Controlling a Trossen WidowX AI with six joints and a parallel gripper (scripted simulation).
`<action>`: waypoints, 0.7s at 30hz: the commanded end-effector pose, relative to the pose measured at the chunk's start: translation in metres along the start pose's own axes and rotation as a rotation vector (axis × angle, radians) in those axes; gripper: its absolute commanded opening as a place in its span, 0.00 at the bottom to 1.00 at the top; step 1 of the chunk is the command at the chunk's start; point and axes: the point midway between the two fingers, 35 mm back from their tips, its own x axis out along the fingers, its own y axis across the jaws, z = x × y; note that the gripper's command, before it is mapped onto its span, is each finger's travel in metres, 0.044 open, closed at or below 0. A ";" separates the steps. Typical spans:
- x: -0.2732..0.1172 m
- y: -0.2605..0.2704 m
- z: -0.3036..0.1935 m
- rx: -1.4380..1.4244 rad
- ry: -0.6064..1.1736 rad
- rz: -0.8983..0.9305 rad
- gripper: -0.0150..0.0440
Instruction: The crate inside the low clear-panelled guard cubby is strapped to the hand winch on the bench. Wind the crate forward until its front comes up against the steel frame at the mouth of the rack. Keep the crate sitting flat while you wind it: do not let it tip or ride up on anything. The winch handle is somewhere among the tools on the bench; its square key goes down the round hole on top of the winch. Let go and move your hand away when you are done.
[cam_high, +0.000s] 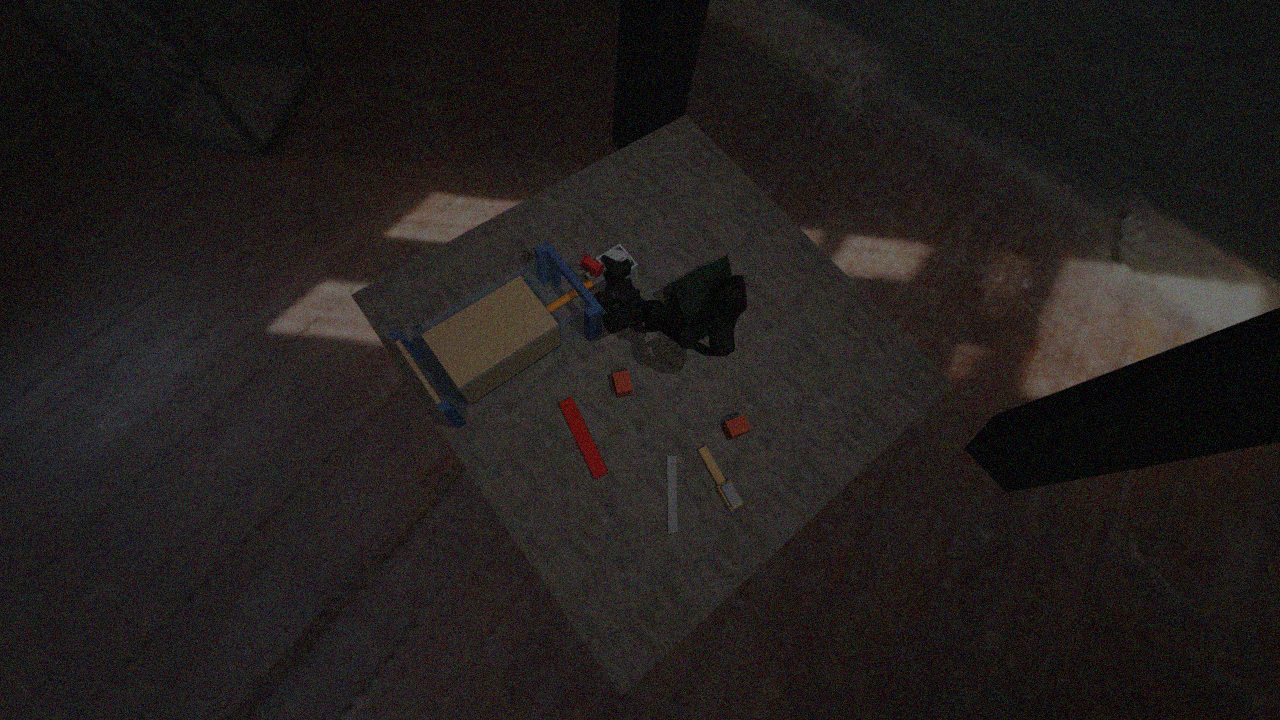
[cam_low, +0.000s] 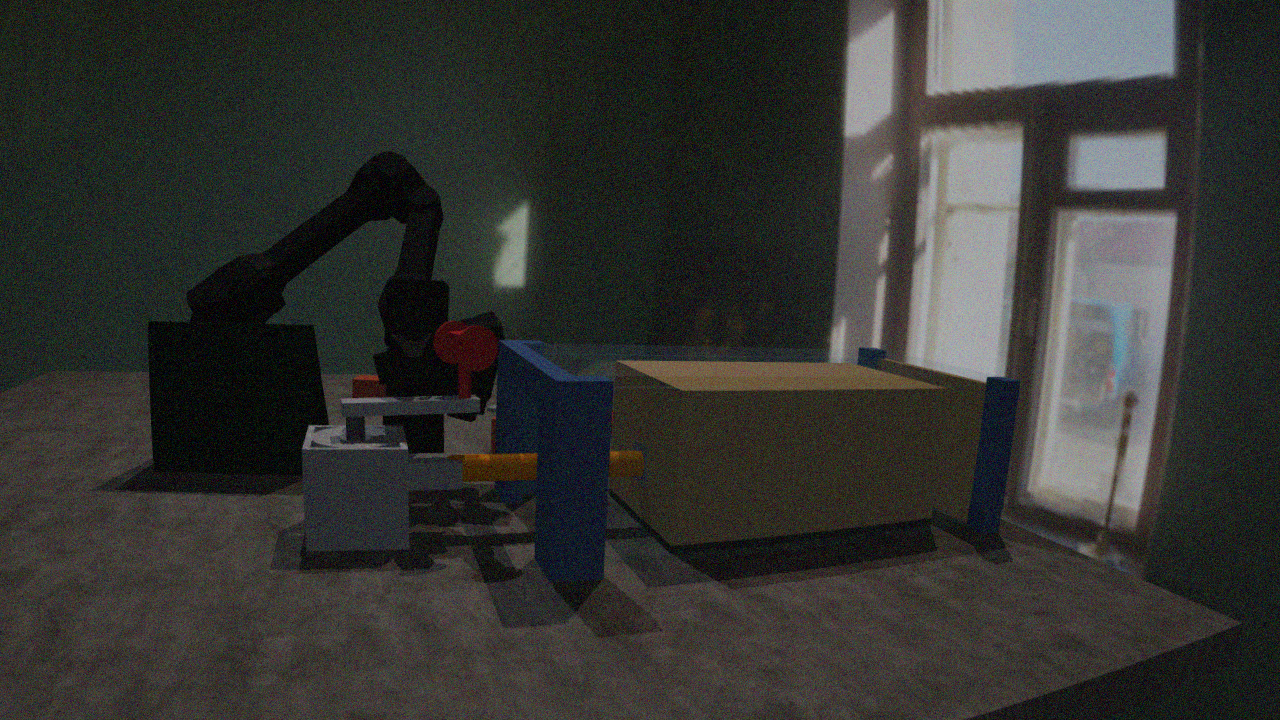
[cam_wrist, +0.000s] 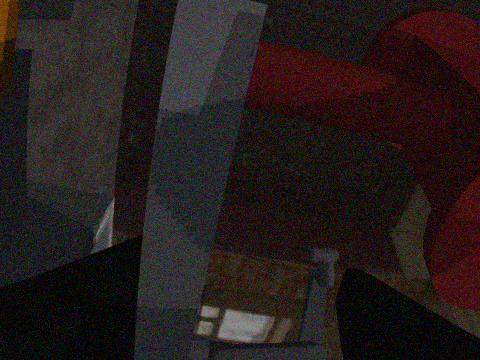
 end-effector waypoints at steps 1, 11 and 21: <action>0.000 0.008 0.001 0.002 -0.012 0.036 0.66; 0.000 0.004 0.000 0.000 0.000 0.000 0.66; 0.000 0.004 0.000 0.000 0.000 0.000 0.66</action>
